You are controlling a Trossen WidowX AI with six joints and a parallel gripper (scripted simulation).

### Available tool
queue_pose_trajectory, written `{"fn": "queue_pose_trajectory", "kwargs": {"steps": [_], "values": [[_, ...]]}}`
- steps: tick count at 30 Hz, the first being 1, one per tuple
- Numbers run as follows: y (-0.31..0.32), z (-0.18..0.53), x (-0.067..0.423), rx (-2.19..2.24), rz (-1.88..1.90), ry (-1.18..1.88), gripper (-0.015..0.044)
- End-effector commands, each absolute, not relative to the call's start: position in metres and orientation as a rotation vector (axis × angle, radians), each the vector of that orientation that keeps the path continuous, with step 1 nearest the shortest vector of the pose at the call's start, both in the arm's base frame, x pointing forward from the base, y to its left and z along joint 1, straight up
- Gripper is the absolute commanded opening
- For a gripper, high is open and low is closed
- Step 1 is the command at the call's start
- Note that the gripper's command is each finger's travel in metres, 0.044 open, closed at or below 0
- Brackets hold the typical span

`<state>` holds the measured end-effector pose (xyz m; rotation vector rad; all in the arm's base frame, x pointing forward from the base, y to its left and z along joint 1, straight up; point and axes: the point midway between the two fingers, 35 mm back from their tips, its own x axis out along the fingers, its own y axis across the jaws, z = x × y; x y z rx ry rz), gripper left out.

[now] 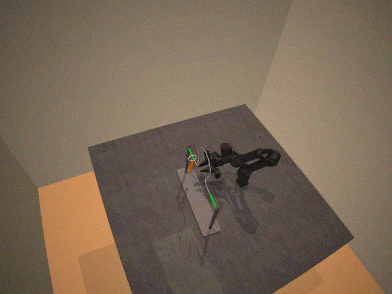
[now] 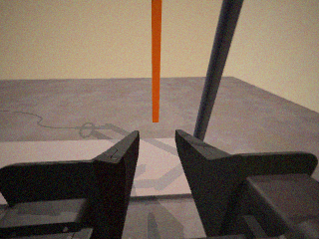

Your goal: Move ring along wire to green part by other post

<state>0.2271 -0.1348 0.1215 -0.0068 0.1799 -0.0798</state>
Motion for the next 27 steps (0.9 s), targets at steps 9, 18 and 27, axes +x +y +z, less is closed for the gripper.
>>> {"fn": "queue_pose_trajectory", "kwargs": {"steps": [9, 18, 27], "values": [[-0.137, 0.131, 0.240, -0.005, -0.088, 0.165, 0.0160], [-0.140, 0.130, 0.252, -0.006, -0.088, 0.166, 0.0160], [-0.142, 0.129, 0.265, -0.006, -0.088, 0.166, 0.0160]]}}
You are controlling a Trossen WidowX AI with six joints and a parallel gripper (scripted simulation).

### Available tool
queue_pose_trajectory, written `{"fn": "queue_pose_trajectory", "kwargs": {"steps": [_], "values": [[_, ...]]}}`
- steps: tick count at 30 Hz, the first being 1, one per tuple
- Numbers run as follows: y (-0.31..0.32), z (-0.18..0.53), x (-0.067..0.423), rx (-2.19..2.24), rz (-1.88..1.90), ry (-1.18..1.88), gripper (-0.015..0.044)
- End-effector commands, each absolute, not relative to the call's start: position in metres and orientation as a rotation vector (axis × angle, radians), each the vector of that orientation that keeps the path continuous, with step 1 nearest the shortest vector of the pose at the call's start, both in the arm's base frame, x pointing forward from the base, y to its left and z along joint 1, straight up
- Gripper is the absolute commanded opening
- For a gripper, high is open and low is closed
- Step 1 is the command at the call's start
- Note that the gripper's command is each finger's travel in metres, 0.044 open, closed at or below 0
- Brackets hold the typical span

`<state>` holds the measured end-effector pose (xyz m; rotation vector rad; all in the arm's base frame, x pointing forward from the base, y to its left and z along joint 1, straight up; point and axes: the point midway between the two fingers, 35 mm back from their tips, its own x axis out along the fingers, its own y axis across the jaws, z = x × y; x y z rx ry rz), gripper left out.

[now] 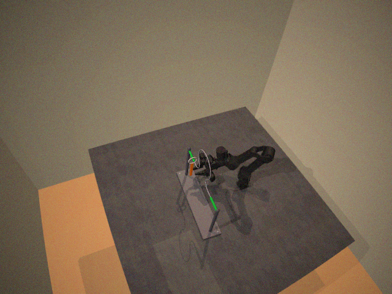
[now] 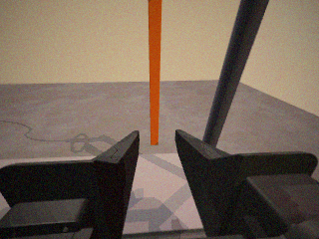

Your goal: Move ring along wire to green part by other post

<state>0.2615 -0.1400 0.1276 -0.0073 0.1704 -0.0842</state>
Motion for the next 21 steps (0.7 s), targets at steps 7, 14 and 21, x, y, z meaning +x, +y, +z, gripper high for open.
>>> {"fn": "queue_pose_trajectory", "kwargs": {"steps": [7, 14, 21], "values": [[-0.142, 0.127, 0.276, -0.006, -0.088, 0.165, 0.0160], [-0.143, 0.125, 0.286, -0.006, -0.088, 0.163, 0.0160], [-0.142, 0.123, 0.297, -0.005, -0.088, 0.161, 0.0160]]}}
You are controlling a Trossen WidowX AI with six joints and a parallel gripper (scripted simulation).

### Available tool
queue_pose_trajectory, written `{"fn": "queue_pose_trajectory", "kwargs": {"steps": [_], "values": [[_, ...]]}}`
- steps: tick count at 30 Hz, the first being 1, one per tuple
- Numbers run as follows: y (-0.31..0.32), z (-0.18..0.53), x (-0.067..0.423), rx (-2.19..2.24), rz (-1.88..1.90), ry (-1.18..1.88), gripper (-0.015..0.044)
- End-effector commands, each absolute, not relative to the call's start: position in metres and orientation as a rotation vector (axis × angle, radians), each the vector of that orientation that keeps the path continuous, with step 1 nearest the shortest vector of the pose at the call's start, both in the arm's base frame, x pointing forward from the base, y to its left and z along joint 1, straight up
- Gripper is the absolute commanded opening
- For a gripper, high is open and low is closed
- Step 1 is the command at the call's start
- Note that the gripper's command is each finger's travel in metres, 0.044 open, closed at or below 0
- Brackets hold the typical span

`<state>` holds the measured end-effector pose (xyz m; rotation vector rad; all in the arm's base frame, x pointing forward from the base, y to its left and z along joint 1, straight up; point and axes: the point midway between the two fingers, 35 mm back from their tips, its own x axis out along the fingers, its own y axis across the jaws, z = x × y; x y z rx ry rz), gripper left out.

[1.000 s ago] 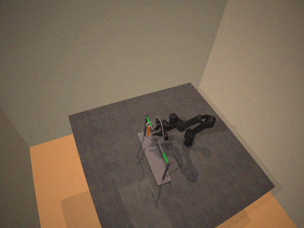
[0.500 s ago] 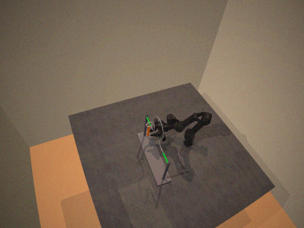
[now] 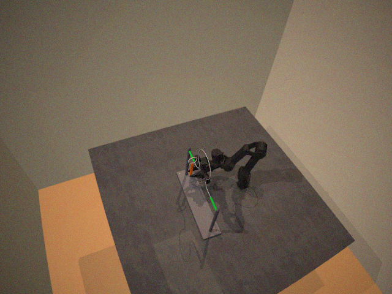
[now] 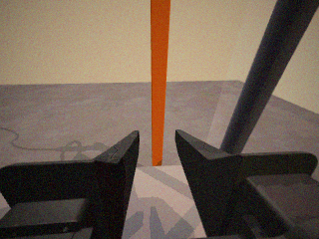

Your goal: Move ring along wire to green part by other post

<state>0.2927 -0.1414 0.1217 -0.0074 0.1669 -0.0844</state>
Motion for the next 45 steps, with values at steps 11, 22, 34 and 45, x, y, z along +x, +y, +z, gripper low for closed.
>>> {"fn": "queue_pose_trajectory", "kwargs": {"steps": [11, 22, 34, 45], "values": [[-0.141, 0.119, 0.308, -0.004, -0.088, 0.158, 0.0160], [-0.141, 0.119, 0.308, -0.004, -0.088, 0.158, 0.0160], [-0.140, 0.118, 0.308, -0.008, -0.084, 0.161, -0.0063], [-0.141, 0.121, 0.308, -0.009, -0.084, 0.161, -0.0150]]}}
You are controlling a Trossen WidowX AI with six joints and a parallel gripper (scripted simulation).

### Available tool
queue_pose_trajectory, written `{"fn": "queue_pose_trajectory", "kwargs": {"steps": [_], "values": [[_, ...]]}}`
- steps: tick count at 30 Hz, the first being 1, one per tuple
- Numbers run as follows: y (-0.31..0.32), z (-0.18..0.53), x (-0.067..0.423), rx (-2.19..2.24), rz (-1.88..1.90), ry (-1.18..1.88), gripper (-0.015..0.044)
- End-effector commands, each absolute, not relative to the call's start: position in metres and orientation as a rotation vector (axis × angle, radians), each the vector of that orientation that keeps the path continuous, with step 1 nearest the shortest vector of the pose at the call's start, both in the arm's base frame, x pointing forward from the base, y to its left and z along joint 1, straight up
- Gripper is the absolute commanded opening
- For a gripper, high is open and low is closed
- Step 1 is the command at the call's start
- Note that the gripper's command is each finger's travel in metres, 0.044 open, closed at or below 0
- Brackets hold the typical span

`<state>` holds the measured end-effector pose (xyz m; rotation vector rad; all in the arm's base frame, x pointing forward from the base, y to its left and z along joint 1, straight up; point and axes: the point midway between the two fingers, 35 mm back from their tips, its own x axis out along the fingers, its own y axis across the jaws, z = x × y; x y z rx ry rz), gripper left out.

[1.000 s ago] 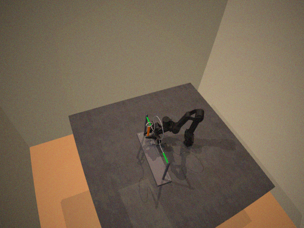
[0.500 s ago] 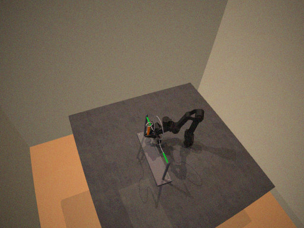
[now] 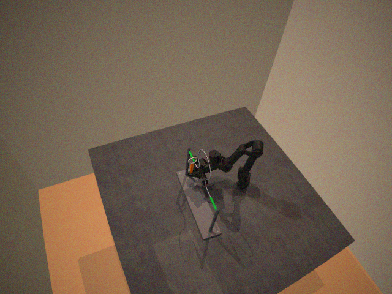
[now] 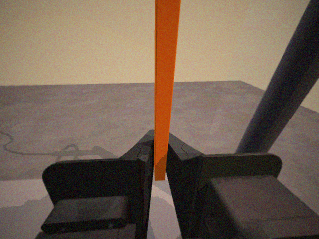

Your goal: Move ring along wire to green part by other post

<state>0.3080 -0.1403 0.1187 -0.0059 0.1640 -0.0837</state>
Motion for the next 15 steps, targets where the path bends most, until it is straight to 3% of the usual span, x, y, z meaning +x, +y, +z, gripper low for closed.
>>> {"fn": "queue_pose_trajectory", "kwargs": {"steps": [1, 15], "values": [[-0.141, 0.123, 0.308, -0.009, -0.084, 0.161, -0.0150], [-0.141, 0.134, 0.308, -0.011, -0.083, 0.161, -0.0150]]}}
